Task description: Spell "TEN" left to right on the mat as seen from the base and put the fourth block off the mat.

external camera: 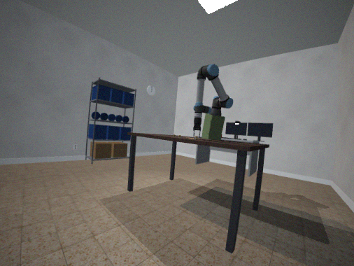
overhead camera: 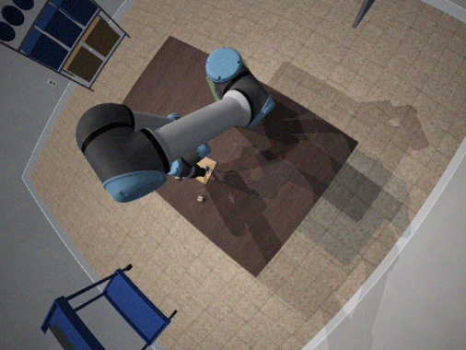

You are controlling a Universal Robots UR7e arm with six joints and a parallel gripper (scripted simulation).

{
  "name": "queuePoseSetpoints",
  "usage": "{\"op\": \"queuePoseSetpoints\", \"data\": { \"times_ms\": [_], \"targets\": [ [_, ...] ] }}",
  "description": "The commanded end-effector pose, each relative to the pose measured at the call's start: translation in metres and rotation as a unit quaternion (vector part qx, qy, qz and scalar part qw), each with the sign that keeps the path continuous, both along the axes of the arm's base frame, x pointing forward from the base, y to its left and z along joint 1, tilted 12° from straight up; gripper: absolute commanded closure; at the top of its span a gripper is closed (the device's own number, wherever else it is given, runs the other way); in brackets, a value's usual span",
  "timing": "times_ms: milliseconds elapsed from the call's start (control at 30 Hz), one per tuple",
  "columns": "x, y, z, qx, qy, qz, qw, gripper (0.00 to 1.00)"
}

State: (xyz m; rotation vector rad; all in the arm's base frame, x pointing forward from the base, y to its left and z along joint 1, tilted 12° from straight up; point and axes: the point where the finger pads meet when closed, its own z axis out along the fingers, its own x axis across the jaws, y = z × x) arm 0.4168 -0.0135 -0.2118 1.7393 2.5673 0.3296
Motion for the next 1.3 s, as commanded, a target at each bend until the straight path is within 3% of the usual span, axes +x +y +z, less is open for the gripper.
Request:
{"op": "queuePoseSetpoints", "data": {
  "times_ms": [0, 333, 1267],
  "targets": [
    [0.0017, 0.0016, -0.0104, 0.0, 0.0, 0.0, 1.0, 0.0],
    [0.0028, 0.003, -0.0186, 0.0, 0.0, 0.0, 1.0, 0.0],
    [0.0029, 0.003, -0.0189, 0.0, 0.0, 0.0, 1.0, 0.0]
  ]
}}
